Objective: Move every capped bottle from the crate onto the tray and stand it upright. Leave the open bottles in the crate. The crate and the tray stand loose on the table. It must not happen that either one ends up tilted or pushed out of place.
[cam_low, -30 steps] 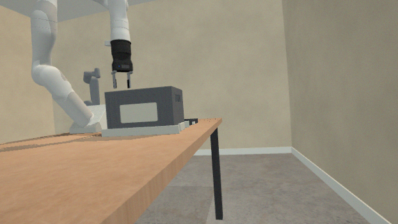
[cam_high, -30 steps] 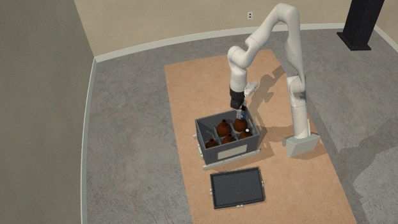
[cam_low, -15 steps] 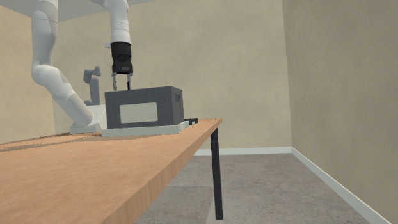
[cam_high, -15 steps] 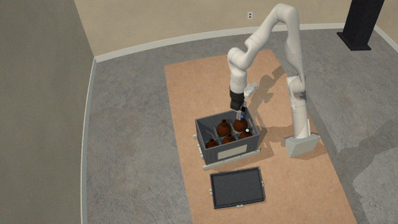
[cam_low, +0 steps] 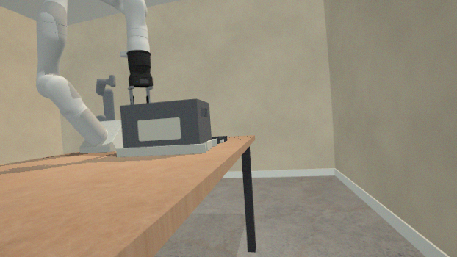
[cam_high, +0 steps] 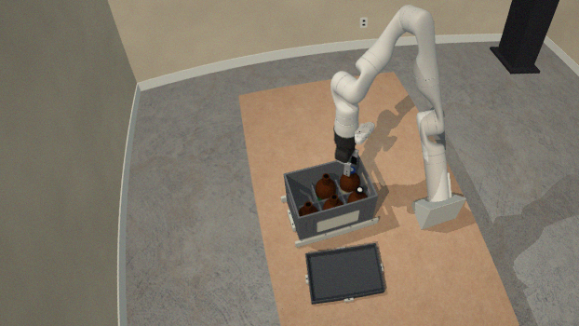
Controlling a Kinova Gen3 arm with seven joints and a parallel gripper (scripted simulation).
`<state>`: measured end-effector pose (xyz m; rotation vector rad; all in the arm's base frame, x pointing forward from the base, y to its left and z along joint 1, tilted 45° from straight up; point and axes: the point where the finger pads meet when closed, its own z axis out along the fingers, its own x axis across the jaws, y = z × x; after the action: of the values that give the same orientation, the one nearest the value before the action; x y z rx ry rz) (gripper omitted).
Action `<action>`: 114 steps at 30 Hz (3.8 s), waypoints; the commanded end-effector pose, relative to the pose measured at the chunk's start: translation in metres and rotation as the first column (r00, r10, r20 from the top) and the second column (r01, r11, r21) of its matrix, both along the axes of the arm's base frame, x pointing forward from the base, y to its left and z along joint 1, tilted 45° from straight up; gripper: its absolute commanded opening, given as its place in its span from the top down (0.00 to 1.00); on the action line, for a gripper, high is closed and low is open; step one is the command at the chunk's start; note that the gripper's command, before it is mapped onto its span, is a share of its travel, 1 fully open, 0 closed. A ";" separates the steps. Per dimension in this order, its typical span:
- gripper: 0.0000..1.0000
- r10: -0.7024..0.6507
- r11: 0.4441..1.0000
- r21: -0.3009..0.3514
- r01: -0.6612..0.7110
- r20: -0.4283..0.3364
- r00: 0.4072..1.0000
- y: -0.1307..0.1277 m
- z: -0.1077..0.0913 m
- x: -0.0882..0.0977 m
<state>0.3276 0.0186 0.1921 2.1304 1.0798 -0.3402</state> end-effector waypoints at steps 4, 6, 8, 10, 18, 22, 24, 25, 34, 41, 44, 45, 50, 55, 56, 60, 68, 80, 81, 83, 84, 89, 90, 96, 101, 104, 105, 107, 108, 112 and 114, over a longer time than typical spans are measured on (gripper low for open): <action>0.00 0.008 1.000 -0.011 -0.008 -0.010 1.000 -0.009 -0.007 0.000; 0.00 0.009 1.000 -0.013 -0.009 -0.011 1.000 -0.011 -0.008 0.000; 0.00 0.009 1.000 -0.013 -0.009 -0.011 1.000 -0.011 -0.008 0.000; 0.00 0.002 1.000 -0.003 -0.002 -0.002 1.000 -0.008 -0.008 0.000; 0.00 0.006 1.000 -0.009 -0.006 -0.008 1.000 -0.017 -0.015 0.001; 0.00 0.009 1.000 -0.012 -0.009 -0.010 1.000 -0.022 -0.018 0.001; 0.00 0.009 1.000 -0.012 -0.009 -0.011 1.000 -0.023 -0.019 0.001; 0.00 0.009 1.000 -0.012 -0.009 -0.011 1.000 -0.023 -0.019 0.001; 0.00 0.006 1.000 -0.008 -0.006 -0.007 1.000 -0.027 -0.024 0.002; 0.00 0.009 1.000 -0.012 -0.009 -0.011 1.000 -0.034 -0.029 0.002; 0.00 0.001 1.000 -0.002 -0.001 -0.001 1.000 -0.030 -0.028 0.002; 0.00 0.002 1.000 -0.003 -0.002 -0.002 1.000 -0.030 -0.028 0.002; 0.00 0.005 1.000 -0.007 -0.005 -0.006 1.000 -0.033 -0.029 0.002; 0.00 0.008 1.000 -0.011 -0.008 -0.009 1.000 -0.035 -0.030 0.002; 0.00 0.008 1.000 -0.012 -0.009 -0.010 1.000 -0.035 -0.030 0.002; 1.00 -0.002 1.000 -0.002 0.002 -0.001 1.000 -0.032 -0.030 0.002; 1.00 -0.002 1.000 -0.002 0.002 -0.001 1.000 -0.032 -0.030 0.002; 1.00 -0.002 1.000 -0.002 0.002 -0.001 1.000 -0.032 -0.030 0.002; 1.00 -0.002 1.000 -0.002 0.002 -0.001 1.000 -0.032 -0.030 0.002; 1.00 -0.002 1.000 -0.002 0.002 -0.001 1.000 -0.032 -0.030 0.002; 1.00 -0.002 1.000 -0.002 0.002 -0.001 1.000 -0.032 -0.030 0.002; 1.00 -0.002 1.000 -0.002 0.002 -0.001 1.000 -0.032 -0.030 0.002; 1.00 -0.002 1.000 -0.002 0.002 -0.001 1.000 -0.032 -0.030 0.002; 1.00 -0.002 1.000 -0.002 0.002 -0.001 1.000 -0.032 -0.030 0.002; 1.00 -0.002 1.000 -0.002 0.002 -0.001 1.000 -0.032 -0.030 0.002; 1.00 -0.002 1.000 -0.002 0.002 -0.001 1.000 -0.032 -0.030 0.002; 1.00 -0.002 1.000 -0.002 0.002 -0.001 1.000 -0.032 -0.030 0.002; 1.00 -0.002 1.000 -0.002 0.002 -0.001 1.000 -0.032 -0.030 0.002; 1.00 -0.002 1.000 -0.002 0.002 -0.001 1.000 -0.032 -0.030 0.002; 1.00 0.000 1.000 -0.004 0.000 -0.002 1.000 -0.027 -0.025 0.002; 1.00 0.001 1.000 -0.005 -0.001 -0.003 1.000 -0.023 -0.020 0.001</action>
<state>0.3269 -0.0117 0.1654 2.1273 1.0757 -0.3551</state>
